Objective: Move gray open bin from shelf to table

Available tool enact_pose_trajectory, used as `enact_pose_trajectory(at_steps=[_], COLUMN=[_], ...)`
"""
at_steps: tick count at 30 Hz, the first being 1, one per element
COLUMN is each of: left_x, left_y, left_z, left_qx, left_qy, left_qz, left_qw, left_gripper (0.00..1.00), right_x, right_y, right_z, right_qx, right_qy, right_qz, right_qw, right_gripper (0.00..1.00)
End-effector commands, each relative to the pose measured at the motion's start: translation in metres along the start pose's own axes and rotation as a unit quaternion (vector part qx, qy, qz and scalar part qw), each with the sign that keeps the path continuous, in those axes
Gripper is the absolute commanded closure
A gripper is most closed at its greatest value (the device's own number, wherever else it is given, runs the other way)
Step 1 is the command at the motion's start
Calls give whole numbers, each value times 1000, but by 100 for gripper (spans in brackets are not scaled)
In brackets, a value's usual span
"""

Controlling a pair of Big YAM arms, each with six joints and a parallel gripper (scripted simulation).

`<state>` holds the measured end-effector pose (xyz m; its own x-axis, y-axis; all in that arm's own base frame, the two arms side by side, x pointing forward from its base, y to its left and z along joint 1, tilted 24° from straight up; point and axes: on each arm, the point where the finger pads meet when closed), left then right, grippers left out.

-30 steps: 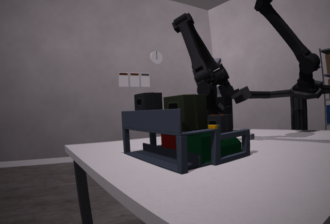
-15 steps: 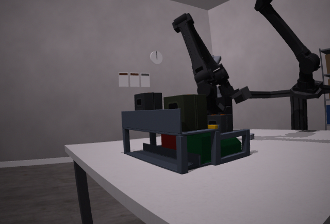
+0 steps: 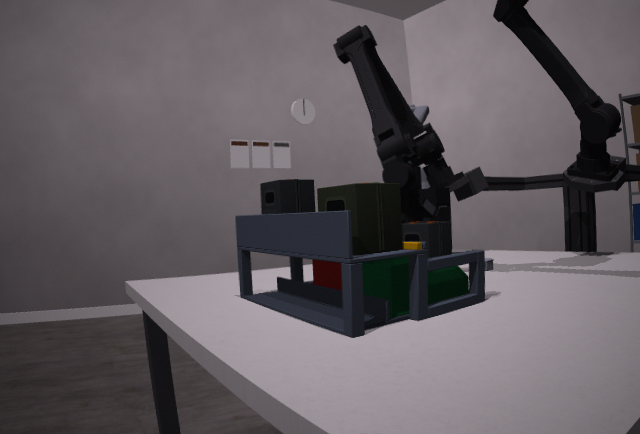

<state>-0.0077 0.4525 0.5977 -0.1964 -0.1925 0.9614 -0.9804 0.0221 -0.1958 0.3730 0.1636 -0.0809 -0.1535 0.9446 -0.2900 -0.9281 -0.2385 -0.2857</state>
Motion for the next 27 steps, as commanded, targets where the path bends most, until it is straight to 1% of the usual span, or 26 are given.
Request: enact_pose_trajectory(at_steps=[1, 27], left_x=[15, 15], left_y=[3, 3], left_z=[4, 4], left_qx=[3, 3], left_qy=[-19, -19], left_qz=[3, 3], left_qw=[1000, 1000], left_gripper=[0, 0], right_x=[9, 9], right_y=[0, 4], right_z=[-2, -2], right_qx=[-6, -3], right_qy=[-5, -5], right_qz=[9, 10], right_qw=[1000, 1000], right_gripper=[100, 100])
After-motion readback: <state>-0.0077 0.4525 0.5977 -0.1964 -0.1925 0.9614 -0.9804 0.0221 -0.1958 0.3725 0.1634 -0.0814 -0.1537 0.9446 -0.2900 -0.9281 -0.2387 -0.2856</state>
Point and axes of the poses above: on each arm, the point where the finger pads meet when closed, its own z axis back along the fingers, its own y axis across the jaws, x = y × z, and after that the axes turned 12 degrees about z, right-handed
